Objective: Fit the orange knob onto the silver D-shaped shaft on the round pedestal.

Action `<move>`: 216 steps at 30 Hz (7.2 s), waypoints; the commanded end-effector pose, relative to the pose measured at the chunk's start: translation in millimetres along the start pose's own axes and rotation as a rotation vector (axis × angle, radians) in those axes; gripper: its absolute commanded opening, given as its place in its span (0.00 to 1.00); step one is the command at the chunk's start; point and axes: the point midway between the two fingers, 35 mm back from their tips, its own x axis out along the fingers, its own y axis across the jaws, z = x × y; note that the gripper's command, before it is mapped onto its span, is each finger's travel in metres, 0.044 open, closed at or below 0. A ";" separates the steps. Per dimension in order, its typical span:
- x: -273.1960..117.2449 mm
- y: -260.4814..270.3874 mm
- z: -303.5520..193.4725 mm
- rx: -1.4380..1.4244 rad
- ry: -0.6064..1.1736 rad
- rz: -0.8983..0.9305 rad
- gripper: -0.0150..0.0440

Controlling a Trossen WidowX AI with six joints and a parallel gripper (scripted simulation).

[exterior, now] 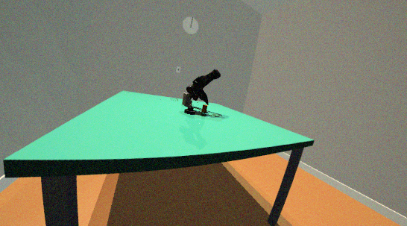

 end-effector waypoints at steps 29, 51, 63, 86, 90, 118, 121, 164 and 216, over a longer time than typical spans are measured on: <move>-46.6 2.0 -41.3 -0.153 -0.722 -0.086 1.00; -46.1 1.9 -40.9 -2.003 -0.401 -0.777 1.00; -46.0 1.9 -40.8 -2.642 -0.130 -1.010 1.00; -45.9 1.9 -40.7 -2.928 0.037 -1.113 1.00; -25.9 1.6 -23.2 -2.929 0.037 -1.112 1.00; 12.0 1.1 8.2 -2.928 0.034 -1.115 1.00; 15.7 1.2 11.4 -2.929 0.033 -1.115 1.00; 40.4 -1.2 32.4 -2.931 0.037 -1.109 0.35; -75.7 5.4 -91.1 -3.001 -0.556 -1.147 0.25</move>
